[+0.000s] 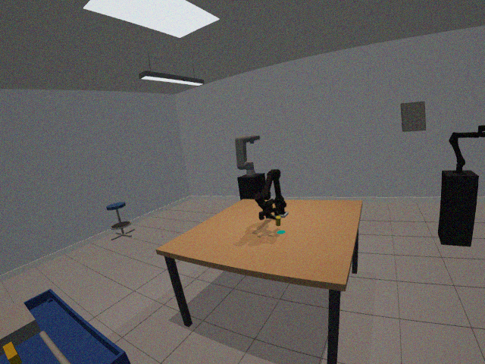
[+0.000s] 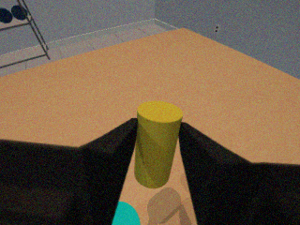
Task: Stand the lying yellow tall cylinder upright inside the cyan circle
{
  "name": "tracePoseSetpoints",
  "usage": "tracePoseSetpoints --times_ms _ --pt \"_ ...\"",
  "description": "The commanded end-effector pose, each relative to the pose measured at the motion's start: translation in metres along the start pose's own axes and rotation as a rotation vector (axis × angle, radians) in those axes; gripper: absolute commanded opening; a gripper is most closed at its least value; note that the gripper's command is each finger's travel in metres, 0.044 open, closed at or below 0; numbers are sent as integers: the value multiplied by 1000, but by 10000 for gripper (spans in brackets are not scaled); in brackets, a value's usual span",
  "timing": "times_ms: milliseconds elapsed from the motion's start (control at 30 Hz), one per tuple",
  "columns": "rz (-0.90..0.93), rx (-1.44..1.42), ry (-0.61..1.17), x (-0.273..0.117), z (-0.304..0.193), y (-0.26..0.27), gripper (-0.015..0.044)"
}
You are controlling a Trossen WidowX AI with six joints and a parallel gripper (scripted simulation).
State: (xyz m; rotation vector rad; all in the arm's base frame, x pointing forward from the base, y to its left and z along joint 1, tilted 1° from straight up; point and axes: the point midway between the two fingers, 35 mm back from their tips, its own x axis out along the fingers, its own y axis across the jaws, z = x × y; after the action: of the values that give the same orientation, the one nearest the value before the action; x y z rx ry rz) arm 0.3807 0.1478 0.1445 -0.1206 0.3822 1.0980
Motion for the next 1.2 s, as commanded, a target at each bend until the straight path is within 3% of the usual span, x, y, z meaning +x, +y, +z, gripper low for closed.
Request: tracePoseSetpoints --times_ms 0,1167 --pt "6 -8 -25 -4 2 3 105" --pt "71 -68 -183 -29 -2 21 105"
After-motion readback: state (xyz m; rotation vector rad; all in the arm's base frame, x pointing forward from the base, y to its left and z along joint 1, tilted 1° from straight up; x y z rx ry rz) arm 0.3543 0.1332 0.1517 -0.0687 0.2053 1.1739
